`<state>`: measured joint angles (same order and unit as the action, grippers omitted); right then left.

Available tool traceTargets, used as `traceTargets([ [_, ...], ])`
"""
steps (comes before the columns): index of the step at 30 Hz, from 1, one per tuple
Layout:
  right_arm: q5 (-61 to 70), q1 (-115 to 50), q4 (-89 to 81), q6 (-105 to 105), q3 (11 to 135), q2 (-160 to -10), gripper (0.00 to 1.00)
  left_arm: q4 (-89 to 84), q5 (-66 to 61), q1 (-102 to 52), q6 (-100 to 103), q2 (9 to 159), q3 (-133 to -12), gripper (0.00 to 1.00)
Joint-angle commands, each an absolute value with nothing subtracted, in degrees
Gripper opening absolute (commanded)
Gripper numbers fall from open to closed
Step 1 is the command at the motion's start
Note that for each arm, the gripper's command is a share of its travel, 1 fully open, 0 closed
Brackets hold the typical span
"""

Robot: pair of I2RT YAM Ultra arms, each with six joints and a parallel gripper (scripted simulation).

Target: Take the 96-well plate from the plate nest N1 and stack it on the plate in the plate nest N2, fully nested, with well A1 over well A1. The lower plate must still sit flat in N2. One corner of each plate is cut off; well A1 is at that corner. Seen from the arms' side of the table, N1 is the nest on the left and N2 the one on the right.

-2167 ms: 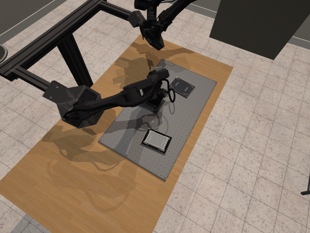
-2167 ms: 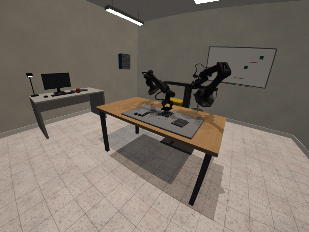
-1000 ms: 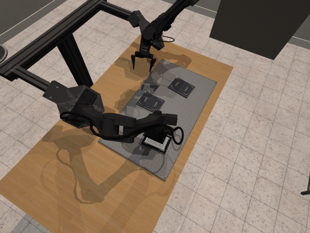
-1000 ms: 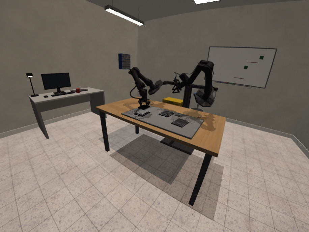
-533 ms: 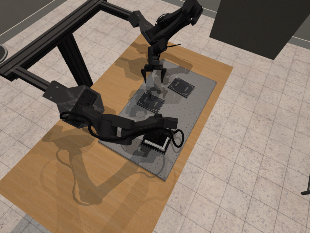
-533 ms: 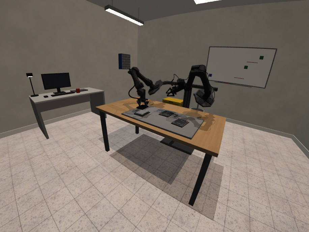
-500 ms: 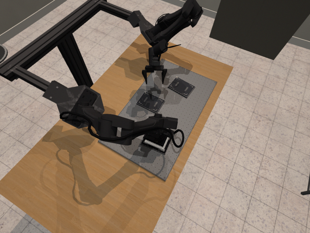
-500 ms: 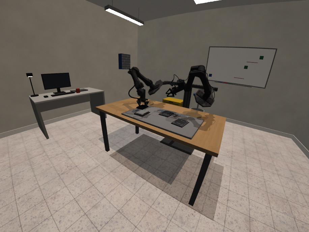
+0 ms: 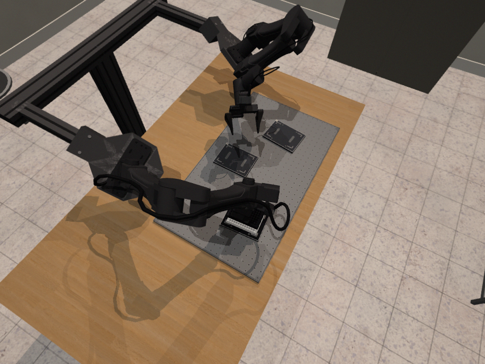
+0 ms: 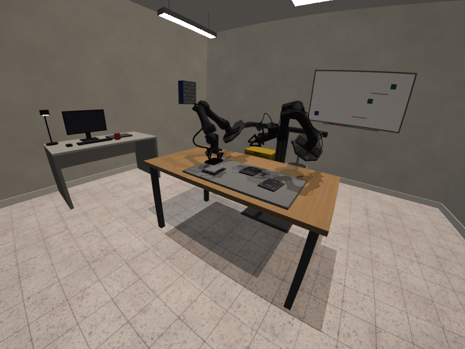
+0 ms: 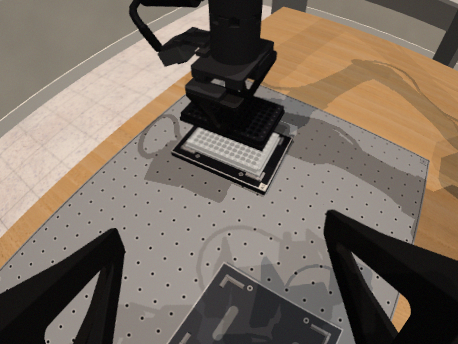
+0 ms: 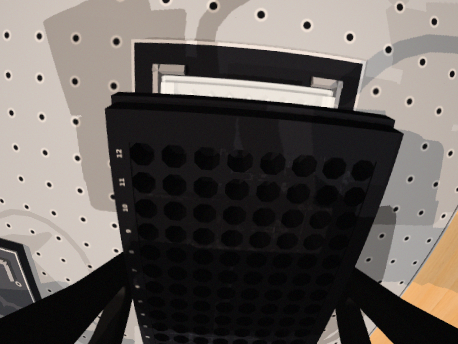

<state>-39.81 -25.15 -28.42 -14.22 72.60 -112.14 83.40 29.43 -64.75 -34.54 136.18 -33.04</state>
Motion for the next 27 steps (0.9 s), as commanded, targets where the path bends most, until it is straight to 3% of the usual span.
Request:
traceTargets([
  [1,-38.78,-24.49,-24.51,-11.78,73.84,-113.40,0.80,85.46,27.80,-65.06,-35.45,137.19,-32.26,1.00],
  [27,-38.39,-24.15,-22.00,-10.22,72.16,-113.85,0.80,85.54,27.76,-65.04,-35.47,137.22,-32.24,1.00],
])
